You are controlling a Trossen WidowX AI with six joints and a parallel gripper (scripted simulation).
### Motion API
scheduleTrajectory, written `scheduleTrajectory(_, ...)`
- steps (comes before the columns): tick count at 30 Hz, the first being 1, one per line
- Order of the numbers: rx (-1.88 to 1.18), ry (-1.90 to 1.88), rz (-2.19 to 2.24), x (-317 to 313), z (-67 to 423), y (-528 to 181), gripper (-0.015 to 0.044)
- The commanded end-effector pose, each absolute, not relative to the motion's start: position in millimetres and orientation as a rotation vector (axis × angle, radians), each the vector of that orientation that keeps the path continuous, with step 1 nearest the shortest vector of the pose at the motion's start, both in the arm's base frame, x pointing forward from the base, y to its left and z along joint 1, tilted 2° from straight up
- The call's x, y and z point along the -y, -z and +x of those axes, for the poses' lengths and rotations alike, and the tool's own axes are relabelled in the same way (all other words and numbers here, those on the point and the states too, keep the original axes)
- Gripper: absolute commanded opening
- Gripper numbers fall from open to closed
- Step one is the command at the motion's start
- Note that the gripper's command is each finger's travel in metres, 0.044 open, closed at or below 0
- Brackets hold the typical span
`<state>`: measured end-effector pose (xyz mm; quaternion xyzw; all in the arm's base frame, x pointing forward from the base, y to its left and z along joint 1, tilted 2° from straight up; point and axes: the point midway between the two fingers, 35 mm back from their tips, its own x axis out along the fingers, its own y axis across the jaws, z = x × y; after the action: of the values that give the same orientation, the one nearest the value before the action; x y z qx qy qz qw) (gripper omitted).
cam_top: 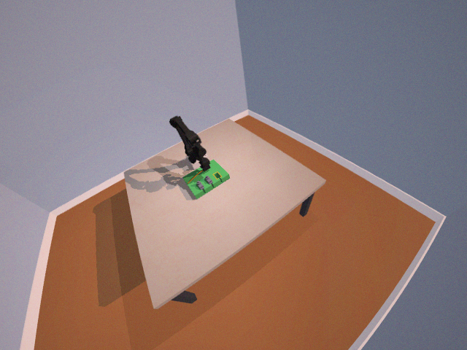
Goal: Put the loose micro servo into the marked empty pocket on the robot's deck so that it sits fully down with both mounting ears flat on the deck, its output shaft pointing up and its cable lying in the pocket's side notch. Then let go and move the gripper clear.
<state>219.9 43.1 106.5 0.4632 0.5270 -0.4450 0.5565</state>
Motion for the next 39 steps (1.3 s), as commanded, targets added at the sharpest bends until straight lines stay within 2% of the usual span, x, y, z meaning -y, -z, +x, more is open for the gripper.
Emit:
scheduleTrajectory(1,-1.242,1.056,1.093,-55,217,-106,0.0000)
scheduleTrajectory(16,-1.268,1.014,1.053,-91,210,-106,0.0000)
scheduleTrajectory(39,-1.481,0.424,0.434,-91,210,-106,0.0000)
